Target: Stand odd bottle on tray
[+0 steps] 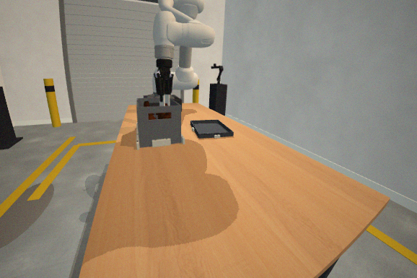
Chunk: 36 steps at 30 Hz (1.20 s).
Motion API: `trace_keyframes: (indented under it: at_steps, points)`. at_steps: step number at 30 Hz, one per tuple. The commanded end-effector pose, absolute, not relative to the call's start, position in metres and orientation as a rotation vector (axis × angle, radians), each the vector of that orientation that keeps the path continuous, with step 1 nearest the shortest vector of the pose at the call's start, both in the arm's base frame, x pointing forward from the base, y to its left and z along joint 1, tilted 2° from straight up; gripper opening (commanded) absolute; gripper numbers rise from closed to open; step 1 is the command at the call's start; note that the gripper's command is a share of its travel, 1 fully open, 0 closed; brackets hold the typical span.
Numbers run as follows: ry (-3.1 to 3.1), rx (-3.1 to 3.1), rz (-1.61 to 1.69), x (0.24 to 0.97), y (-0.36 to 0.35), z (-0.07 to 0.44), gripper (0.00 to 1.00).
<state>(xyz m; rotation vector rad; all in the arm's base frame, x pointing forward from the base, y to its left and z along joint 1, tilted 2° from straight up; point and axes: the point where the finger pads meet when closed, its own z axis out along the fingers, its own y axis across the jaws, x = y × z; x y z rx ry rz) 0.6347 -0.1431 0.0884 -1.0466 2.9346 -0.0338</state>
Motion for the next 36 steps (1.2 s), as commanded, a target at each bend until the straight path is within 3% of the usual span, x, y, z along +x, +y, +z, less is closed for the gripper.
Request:
trace_keyframes:
  at_steps: [1,36]
  points:
    - [2.939,-1.043,-0.034,0.633,-0.141,0.088,0.00]
    - [2.939,-1.043,-0.034,0.631,-0.139,0.118,0.00]
